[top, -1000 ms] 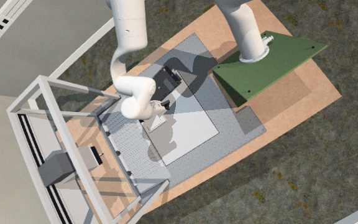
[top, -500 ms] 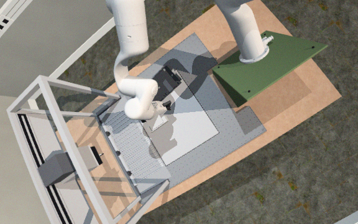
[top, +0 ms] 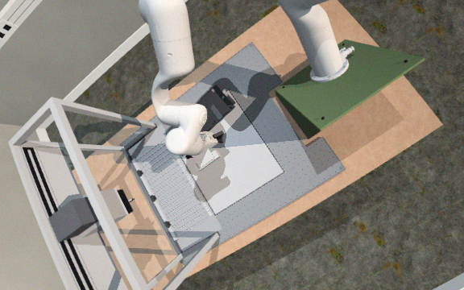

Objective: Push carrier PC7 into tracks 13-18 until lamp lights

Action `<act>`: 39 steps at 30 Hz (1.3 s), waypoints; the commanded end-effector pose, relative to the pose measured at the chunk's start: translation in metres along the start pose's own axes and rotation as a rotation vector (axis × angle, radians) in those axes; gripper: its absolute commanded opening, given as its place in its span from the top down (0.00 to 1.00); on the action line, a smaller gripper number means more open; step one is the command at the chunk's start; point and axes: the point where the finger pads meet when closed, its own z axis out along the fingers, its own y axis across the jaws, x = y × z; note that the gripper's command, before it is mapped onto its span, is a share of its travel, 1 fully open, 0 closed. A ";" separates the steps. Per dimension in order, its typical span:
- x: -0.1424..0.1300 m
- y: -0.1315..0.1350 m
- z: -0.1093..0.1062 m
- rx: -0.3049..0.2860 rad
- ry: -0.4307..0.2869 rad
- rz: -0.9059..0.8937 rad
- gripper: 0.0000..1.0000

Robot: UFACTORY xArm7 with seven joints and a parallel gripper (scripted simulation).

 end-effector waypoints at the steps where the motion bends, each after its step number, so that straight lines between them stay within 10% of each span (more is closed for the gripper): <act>1: 0.001 0.002 0.005 -0.005 0.002 0.000 0.00; 39: 0.001 0.002 0.038 -0.005 0.002 0.000 0.00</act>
